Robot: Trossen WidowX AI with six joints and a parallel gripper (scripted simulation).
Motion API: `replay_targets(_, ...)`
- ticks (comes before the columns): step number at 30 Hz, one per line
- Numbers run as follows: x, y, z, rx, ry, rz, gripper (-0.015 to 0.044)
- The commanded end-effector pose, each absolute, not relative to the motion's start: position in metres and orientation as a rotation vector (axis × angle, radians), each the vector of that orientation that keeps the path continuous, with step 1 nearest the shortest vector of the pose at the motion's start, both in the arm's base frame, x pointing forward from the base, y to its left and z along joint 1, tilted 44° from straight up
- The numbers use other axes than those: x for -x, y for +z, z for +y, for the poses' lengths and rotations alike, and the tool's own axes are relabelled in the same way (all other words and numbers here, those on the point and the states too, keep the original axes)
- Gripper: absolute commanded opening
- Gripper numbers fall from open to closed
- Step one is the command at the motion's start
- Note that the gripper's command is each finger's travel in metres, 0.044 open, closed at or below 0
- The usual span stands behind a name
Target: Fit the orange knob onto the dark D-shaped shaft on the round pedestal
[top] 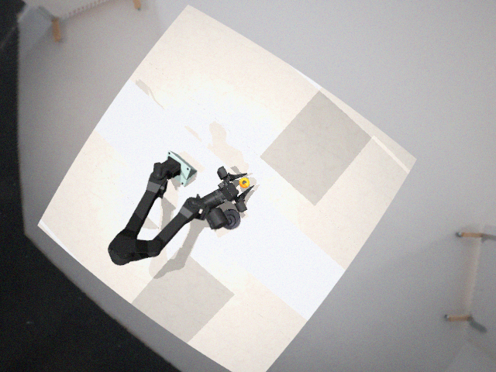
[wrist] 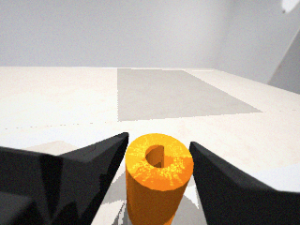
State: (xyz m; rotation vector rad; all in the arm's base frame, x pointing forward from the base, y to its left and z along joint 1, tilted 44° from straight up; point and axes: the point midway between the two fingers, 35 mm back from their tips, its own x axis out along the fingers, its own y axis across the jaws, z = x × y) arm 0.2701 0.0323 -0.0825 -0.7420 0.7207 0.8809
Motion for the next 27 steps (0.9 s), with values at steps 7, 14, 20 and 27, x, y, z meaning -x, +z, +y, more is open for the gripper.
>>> replay_targets(7, -0.2706, -0.082, 0.0328, 0.741, 0.883, 0.716, 0.026)
replay_targets(14, -0.2706, -0.082, 0.0328, 0.741, 0.883, 0.716, 0.026)
replay_targets(20, -0.2706, -0.082, 0.0328, 0.741, 0.883, 0.716, 0.0418)
replay_targets(27, -0.2706, -0.082, 0.0328, 0.741, 0.883, 0.716, 0.044)
